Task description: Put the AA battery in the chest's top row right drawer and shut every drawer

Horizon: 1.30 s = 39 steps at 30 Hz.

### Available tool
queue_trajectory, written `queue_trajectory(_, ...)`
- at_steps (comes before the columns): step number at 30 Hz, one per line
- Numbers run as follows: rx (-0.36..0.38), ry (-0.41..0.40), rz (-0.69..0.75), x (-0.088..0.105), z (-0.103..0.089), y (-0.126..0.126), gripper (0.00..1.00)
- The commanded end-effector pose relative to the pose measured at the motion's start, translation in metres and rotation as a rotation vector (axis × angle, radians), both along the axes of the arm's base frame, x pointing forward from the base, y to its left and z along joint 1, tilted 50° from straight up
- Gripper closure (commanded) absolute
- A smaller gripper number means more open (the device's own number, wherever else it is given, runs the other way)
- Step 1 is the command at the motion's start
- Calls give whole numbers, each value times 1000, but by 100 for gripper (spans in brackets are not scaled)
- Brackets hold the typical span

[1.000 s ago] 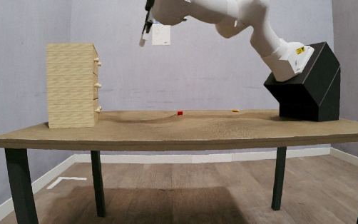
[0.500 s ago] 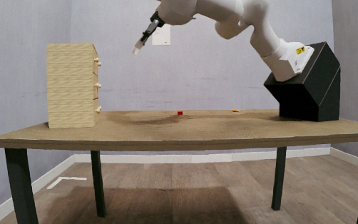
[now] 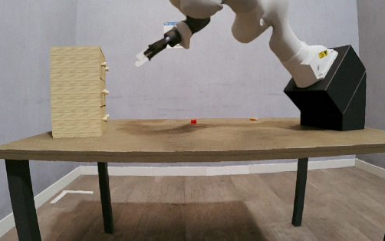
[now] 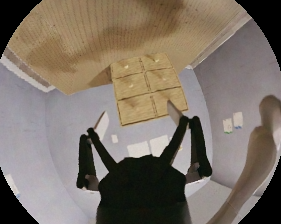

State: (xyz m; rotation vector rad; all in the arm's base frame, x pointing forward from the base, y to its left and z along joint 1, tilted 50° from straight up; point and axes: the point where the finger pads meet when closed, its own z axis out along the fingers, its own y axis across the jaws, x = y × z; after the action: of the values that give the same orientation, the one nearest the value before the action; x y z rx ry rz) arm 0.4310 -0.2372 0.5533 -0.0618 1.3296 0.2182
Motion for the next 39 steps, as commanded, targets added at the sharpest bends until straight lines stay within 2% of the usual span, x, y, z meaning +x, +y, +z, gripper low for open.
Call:
queue_trajectory(1,-38,-62,-45,2,8,-10,0)
queue_trajectory(12,-30,-106,-48,8,9,-9,0)
queue_trajectory(13,-30,-106,-48,8,9,-9,72)
queue_trajectory(39,-30,-106,-48,9,10,-9,72)
